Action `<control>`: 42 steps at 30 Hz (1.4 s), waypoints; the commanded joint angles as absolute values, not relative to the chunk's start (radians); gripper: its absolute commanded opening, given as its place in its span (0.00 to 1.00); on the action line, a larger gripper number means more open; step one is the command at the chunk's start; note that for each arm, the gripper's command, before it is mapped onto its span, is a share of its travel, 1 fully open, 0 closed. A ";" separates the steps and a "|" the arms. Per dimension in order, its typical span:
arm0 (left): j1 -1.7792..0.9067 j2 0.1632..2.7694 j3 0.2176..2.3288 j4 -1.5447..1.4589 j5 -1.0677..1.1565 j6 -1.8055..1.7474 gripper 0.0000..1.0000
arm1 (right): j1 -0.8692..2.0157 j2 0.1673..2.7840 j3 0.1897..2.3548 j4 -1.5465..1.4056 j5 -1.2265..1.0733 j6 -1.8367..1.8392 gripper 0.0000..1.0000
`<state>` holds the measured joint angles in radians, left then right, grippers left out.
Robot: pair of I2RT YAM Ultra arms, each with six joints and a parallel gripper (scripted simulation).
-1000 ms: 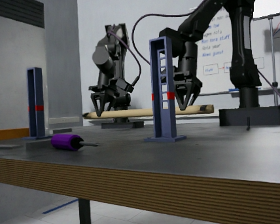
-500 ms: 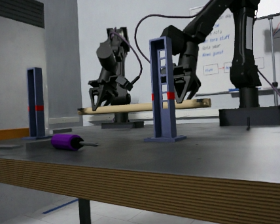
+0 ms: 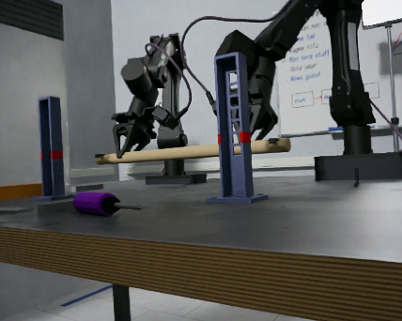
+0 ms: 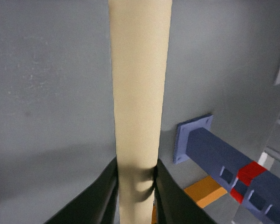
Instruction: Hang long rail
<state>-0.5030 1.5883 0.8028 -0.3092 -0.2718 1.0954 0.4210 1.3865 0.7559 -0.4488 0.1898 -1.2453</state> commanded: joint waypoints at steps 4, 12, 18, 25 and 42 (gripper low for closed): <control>-0.469 1.649 0.899 -0.291 -0.284 1.133 0.19 | 0.371 1.443 0.846 -0.403 0.183 -1.304 0.19; -0.440 1.750 1.021 -0.309 -0.265 1.157 0.19 | 0.319 1.545 0.943 -0.394 0.153 -1.349 0.19; -0.430 1.790 1.072 -0.322 -0.258 1.163 0.19 | 0.301 1.586 0.985 -0.394 0.141 -1.364 0.19; -0.423 1.818 1.110 -0.337 -0.251 1.167 0.19 | 0.289 1.613 1.017 -0.401 0.131 -1.374 0.19; -0.408 1.858 1.168 -0.358 -0.234 1.178 0.19 | 0.275 1.654 1.073 -0.424 0.126 -1.384 0.19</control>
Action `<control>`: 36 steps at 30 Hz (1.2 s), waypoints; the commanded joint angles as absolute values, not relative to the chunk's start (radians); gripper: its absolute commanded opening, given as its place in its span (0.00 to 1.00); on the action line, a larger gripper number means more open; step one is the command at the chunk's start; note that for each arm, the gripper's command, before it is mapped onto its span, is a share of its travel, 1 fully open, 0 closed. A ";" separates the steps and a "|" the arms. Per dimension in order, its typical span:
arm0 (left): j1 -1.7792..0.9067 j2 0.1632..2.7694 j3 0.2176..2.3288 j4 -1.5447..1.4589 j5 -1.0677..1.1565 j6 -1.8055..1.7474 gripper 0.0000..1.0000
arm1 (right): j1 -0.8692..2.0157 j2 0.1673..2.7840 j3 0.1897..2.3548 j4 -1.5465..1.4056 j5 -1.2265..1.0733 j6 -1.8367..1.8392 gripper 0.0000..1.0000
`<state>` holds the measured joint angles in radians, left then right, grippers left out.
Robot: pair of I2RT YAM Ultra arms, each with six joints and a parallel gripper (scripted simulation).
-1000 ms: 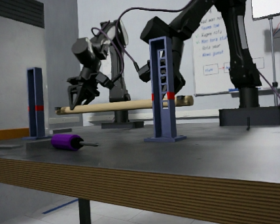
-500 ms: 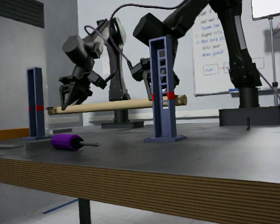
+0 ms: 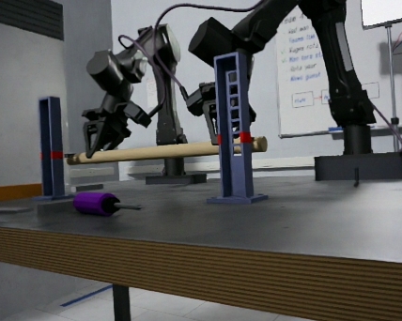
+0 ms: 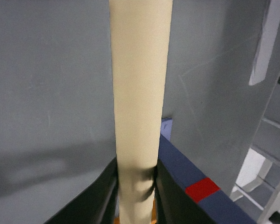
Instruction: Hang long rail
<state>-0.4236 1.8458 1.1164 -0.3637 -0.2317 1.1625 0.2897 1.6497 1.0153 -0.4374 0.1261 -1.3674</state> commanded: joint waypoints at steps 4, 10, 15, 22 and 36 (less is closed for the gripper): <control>-0.408 1.861 1.172 -0.359 -0.234 1.177 0.19 | 0.275 1.658 1.076 -0.424 0.125 -1.383 0.19; -0.408 1.862 1.172 -0.360 -0.234 1.177 0.19 | 0.275 1.658 1.076 -0.424 0.125 -1.383 0.19; -0.398 1.886 1.206 -0.364 -0.231 1.187 0.19 | 0.268 1.685 1.108 -0.424 0.122 -1.390 0.19; -0.398 1.888 1.209 -0.365 -0.230 1.187 0.19 | 0.268 1.688 1.110 -0.424 0.122 -1.389 0.19; -0.382 1.931 1.269 -0.373 -0.225 1.202 0.19 | 0.259 1.738 1.168 -0.426 0.118 -1.398 0.19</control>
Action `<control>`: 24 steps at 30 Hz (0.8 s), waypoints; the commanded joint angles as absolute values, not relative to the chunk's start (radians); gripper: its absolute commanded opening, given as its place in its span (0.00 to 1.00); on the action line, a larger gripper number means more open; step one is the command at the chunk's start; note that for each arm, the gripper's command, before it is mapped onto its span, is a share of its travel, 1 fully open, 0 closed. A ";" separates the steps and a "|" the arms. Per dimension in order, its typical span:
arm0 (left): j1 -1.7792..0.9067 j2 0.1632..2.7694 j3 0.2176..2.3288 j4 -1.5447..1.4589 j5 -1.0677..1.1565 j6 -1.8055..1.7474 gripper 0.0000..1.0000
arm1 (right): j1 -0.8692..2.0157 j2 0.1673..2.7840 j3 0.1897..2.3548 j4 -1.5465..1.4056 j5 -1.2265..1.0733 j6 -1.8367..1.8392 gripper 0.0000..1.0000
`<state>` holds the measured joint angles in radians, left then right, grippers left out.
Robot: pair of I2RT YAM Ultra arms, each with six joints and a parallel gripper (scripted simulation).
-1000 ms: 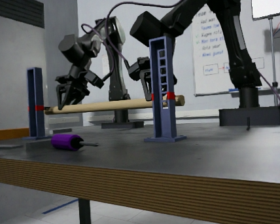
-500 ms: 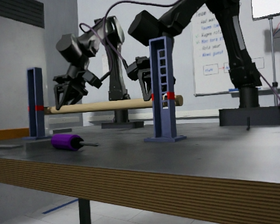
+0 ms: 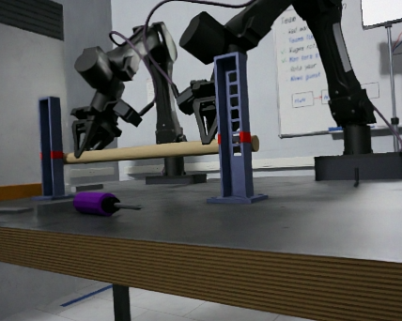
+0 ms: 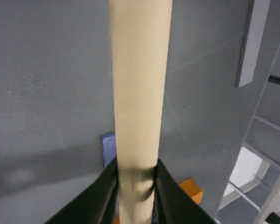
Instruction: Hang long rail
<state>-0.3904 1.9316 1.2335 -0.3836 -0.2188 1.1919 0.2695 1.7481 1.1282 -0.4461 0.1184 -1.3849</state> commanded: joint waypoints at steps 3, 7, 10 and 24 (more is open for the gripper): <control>-0.381 1.934 1.273 -0.375 -0.223 1.206 0.19 | 0.258 1.741 1.172 -0.428 0.117 -1.401 0.19; -0.377 1.943 1.286 -0.375 -0.223 1.207 0.19 | 0.256 1.750 1.185 -0.428 0.117 -1.401 0.19; -0.377 1.944 1.288 -0.376 -0.222 1.207 0.19 | 0.256 1.752 1.187 -0.428 0.117 -1.401 0.19; -0.379 1.956 1.261 -0.337 -0.223 1.206 0.19 | 0.257 1.760 1.155 -0.388 0.118 -1.400 0.19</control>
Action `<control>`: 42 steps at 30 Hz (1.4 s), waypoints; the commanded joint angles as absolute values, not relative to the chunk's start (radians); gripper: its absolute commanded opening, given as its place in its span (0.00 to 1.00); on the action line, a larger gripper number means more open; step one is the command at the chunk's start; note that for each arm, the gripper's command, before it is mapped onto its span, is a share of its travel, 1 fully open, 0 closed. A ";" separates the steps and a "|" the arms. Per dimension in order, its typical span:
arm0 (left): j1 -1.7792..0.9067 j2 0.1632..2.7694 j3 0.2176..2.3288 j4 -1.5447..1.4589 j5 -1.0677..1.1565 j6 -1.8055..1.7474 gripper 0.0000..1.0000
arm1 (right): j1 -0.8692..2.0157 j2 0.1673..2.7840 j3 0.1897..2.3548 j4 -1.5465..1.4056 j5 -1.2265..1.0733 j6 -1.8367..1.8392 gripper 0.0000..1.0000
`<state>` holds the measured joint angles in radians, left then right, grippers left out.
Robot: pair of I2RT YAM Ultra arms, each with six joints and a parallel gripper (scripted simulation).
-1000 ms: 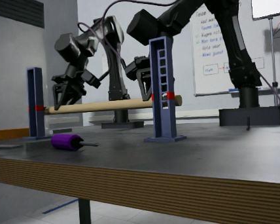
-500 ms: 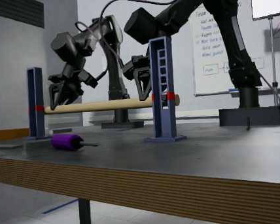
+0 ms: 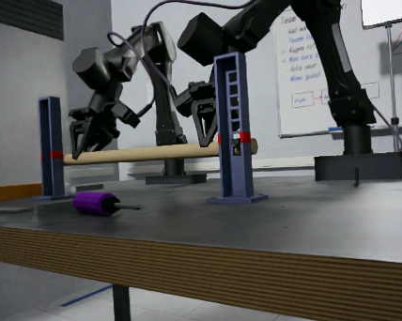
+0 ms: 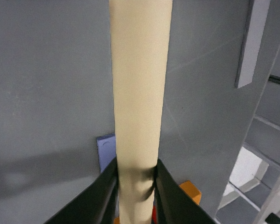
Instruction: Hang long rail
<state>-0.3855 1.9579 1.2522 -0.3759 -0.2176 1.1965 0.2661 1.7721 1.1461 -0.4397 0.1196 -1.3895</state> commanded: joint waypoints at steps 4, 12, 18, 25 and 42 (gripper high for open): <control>-0.379 1.956 1.261 -0.337 -0.223 1.206 0.19 | 0.257 1.760 1.155 -0.388 0.118 -1.400 0.19; -0.384 1.957 1.236 -0.312 -0.229 1.203 0.19 | 0.258 1.759 1.123 -0.355 0.116 -1.398 0.19; -0.384 1.957 1.236 -0.311 -0.229 1.203 0.19 | 0.258 1.759 1.122 -0.354 0.116 -1.398 0.19; -0.385 1.954 1.231 -0.309 -0.230 1.202 0.73 | 0.259 1.756 1.118 -0.352 0.116 -1.397 0.75; -0.416 1.860 1.196 -0.401 -0.253 1.179 0.73 | 0.296 1.638 1.059 -0.371 0.135 -1.367 0.75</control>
<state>-0.4007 1.8999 1.2297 -0.3645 -0.2382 1.1965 0.2852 1.6772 1.0523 -0.3553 0.1322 -1.3808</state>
